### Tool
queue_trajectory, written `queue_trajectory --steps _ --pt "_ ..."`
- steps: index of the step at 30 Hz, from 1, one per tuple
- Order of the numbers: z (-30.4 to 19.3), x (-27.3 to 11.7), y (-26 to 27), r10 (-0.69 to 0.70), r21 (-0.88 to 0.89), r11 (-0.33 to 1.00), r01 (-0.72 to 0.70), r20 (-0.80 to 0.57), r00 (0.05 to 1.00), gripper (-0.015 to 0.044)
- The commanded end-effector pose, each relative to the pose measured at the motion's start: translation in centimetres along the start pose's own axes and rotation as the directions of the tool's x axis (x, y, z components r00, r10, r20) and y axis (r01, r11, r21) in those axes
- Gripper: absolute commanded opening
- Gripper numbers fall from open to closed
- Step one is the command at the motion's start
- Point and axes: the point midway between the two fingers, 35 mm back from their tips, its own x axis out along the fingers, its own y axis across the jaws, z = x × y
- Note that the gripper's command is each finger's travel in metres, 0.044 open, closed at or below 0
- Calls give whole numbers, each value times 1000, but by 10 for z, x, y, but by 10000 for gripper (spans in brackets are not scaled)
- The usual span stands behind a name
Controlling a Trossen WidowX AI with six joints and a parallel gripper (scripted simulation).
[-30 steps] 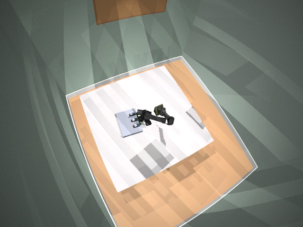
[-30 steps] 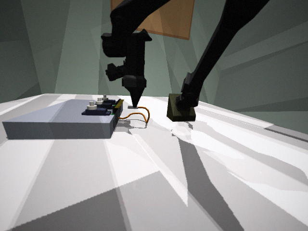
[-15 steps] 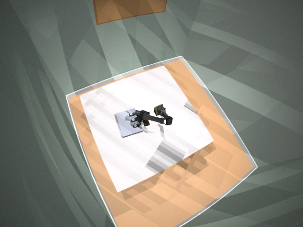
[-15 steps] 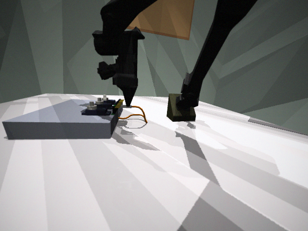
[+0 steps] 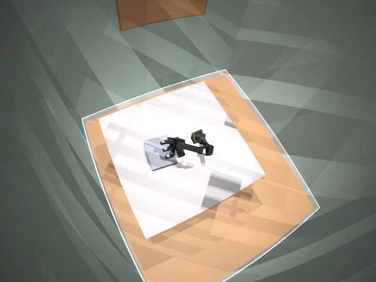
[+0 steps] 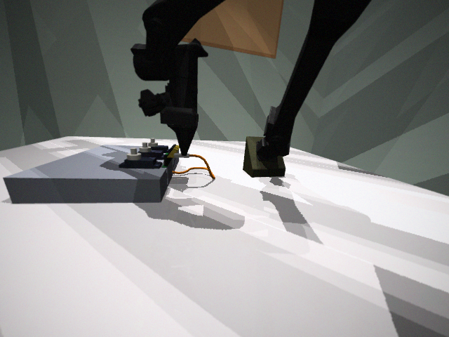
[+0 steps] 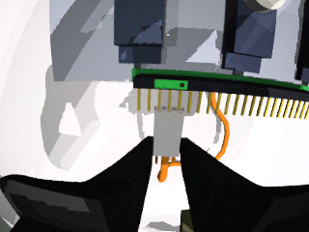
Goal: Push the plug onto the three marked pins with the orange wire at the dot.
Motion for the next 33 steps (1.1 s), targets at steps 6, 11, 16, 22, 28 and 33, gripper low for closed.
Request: queue_trajectory --steps 6,11,16,22,28,33 --pt "9 -1 0 1 -2 1000 0 8 1000 0" --pt "12 -1 -1 0 -3 1000 0 8 1000 0" --pt "15 -1 -1 0 -3 1000 0 8 1000 0" --pt "15 1 -1 1 -3 1000 -1 8 1000 53" --pt "11 4 0 1 -3 1000 -1 8 1000 210" --pt "13 -24 0 -3 -2 1000 3 8 1000 341"
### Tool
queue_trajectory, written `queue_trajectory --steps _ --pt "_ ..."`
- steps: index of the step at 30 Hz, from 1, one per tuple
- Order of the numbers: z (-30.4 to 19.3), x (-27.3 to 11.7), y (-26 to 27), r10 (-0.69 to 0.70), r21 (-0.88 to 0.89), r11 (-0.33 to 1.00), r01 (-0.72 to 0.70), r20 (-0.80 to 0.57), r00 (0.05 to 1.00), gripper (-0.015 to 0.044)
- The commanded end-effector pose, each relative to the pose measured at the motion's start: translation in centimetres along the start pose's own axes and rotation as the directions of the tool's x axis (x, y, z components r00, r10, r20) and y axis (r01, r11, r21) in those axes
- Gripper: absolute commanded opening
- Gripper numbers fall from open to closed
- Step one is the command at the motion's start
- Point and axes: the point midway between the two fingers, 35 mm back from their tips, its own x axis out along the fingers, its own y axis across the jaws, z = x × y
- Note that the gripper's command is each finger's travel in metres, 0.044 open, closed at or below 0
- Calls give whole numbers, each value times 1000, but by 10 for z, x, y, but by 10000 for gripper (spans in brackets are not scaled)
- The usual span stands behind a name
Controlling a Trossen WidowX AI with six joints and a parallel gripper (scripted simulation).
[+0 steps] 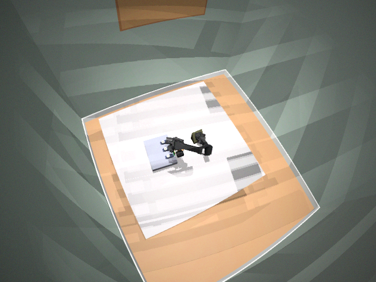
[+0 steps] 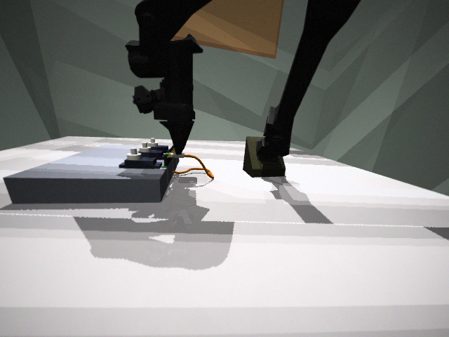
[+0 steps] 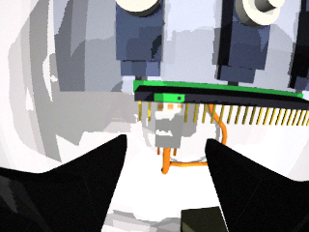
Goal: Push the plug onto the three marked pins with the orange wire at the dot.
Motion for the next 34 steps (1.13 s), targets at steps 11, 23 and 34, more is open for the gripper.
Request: queue_trajectory --steps 11,23,34 --pt "1 -50 0 -6 -8 1000 6 9 1000 440" --pt "1 -50 0 -6 -8 1000 6 9 1000 440" --pt "1 -50 0 -6 -8 1000 6 9 1000 440"
